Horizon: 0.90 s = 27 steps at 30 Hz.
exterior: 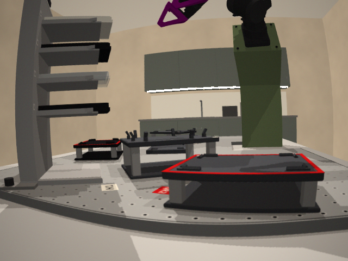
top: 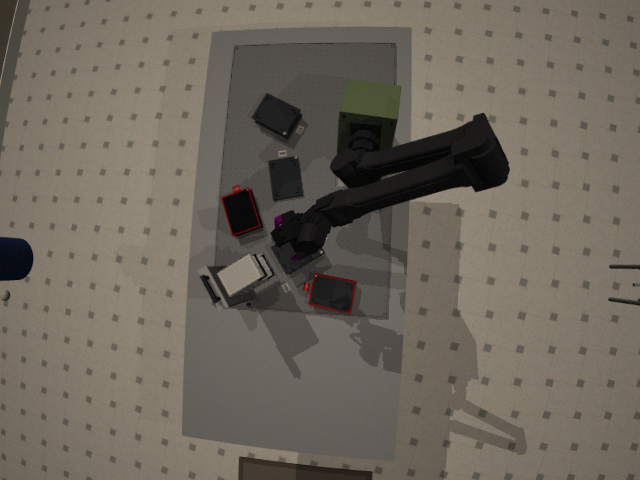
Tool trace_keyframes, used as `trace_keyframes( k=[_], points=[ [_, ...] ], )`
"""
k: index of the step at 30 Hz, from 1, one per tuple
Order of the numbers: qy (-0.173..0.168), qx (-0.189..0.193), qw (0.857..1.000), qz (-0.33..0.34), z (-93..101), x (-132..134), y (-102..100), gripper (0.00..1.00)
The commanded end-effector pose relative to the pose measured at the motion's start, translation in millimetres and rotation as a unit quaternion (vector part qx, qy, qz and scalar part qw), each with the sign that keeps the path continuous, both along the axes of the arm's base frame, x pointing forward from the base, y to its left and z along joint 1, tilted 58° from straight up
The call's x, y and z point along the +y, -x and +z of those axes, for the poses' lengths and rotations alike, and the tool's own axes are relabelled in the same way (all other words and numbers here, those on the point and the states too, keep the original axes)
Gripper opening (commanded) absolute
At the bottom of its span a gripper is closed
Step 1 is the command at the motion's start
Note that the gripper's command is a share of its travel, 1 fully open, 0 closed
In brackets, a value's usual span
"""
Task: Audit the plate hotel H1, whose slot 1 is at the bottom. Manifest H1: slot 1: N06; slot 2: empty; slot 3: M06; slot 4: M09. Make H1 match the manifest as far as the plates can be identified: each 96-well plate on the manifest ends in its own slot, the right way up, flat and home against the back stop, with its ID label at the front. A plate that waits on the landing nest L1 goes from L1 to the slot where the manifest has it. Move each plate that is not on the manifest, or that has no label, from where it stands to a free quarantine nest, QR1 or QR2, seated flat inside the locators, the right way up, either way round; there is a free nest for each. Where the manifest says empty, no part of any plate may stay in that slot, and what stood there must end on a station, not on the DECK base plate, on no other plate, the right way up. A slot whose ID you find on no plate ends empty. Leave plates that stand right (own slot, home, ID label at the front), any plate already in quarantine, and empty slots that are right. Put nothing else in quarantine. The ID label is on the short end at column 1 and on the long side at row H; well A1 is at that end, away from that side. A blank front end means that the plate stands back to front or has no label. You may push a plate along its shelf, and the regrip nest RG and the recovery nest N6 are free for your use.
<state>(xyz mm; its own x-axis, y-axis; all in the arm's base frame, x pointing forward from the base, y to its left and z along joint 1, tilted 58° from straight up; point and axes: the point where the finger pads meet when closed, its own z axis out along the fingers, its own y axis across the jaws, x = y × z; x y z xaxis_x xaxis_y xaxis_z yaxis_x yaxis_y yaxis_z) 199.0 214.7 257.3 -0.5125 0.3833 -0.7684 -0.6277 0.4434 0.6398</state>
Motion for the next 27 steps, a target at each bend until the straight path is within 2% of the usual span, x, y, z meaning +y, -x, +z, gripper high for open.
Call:
trace_keyframes(
  k=[1,27],
  points=[
    [-0.022,-0.02,1.0,-0.008,37.0,0.3,-8.8,1.0],
    [-0.02,-0.018,1.0,-0.008,49.5,20.4,-41.7,1.0]
  ],
)
